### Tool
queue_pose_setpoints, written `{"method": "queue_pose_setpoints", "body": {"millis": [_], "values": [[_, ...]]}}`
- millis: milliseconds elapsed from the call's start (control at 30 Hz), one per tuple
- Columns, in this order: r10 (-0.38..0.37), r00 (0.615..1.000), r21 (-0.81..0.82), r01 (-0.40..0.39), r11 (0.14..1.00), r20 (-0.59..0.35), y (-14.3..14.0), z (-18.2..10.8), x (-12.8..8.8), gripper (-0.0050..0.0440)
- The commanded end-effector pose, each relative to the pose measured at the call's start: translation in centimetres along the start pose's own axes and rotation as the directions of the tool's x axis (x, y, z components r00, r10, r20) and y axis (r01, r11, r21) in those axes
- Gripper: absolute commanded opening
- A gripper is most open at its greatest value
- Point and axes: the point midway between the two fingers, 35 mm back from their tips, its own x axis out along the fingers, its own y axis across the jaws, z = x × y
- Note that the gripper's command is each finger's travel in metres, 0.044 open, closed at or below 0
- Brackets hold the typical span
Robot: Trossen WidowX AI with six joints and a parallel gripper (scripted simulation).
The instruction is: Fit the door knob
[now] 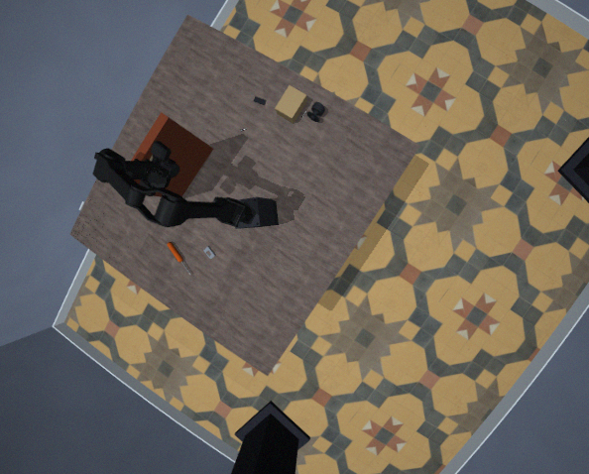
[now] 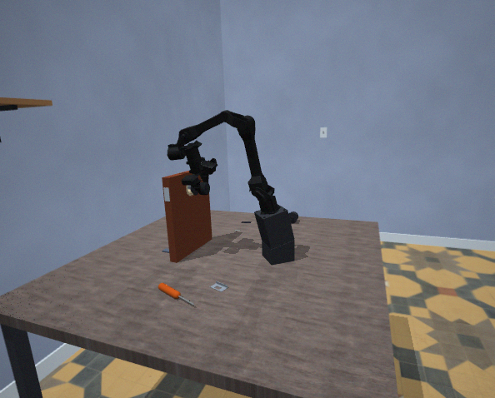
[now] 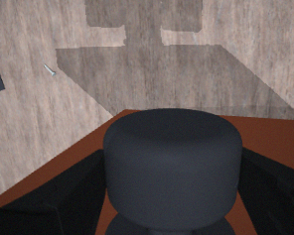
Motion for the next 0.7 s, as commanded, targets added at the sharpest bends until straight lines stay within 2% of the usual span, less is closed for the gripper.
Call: {"method": "queue_pose_setpoints", "body": {"millis": [0, 667], "values": [[0.001, 1.000, 0.002, -0.001, 1.000, -0.013, 0.04, -0.57, -0.28, 0.0000], [0.001, 1.000, 0.002, -0.001, 1.000, -0.013, 0.03, -1.48, -0.38, 0.0000]]}}
